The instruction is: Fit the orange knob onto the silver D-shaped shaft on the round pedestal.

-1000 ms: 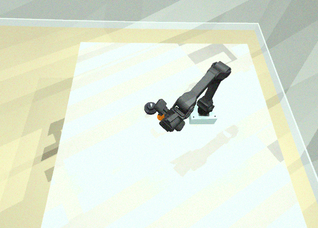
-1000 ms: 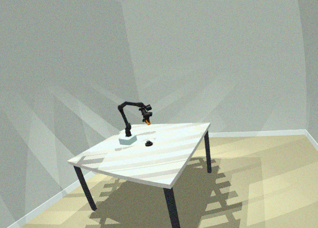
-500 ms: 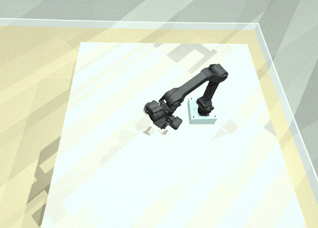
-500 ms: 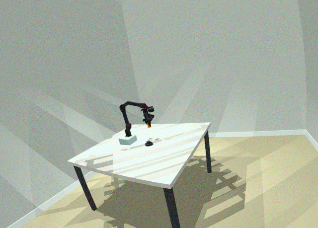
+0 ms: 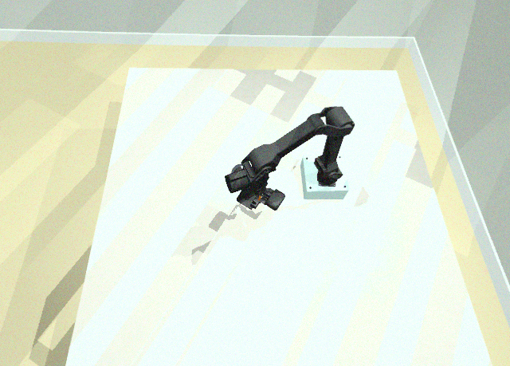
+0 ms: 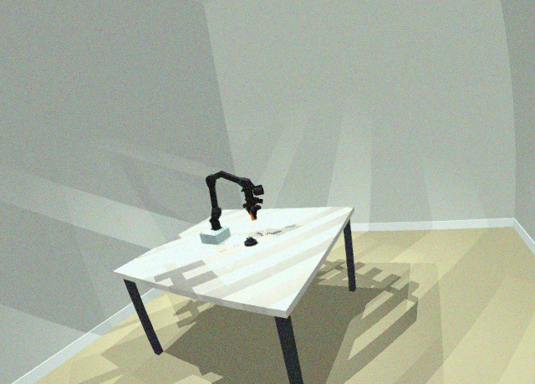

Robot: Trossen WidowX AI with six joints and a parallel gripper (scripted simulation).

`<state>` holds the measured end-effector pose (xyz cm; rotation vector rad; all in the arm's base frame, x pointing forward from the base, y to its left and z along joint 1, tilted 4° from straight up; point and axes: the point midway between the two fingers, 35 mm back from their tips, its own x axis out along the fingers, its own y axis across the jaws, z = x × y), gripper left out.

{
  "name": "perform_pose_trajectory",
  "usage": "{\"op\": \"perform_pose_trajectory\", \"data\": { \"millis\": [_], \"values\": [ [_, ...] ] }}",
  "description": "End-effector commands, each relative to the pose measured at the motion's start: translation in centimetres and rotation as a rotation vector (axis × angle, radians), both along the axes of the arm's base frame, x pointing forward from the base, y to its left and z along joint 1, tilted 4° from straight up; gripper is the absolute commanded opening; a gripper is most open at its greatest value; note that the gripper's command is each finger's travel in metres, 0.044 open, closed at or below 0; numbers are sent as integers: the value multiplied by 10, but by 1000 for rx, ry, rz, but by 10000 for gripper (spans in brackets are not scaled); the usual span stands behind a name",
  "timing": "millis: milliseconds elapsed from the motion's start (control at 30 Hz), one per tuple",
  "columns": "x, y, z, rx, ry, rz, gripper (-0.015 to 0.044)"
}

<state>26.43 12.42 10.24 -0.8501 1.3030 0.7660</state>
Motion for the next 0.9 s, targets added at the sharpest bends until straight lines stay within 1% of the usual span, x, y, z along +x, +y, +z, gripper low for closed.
{"op": "perform_pose_trajectory", "data": {
  "millis": [0,567,800,867],
  "values": [
    [4,2,-21,5,11,4,0],
    [16,4,-106,16,30,2,0],
    [15,2,-110,16,30,2,0],
    [15,2,-108,13,30,-2,52]
  ]
}}
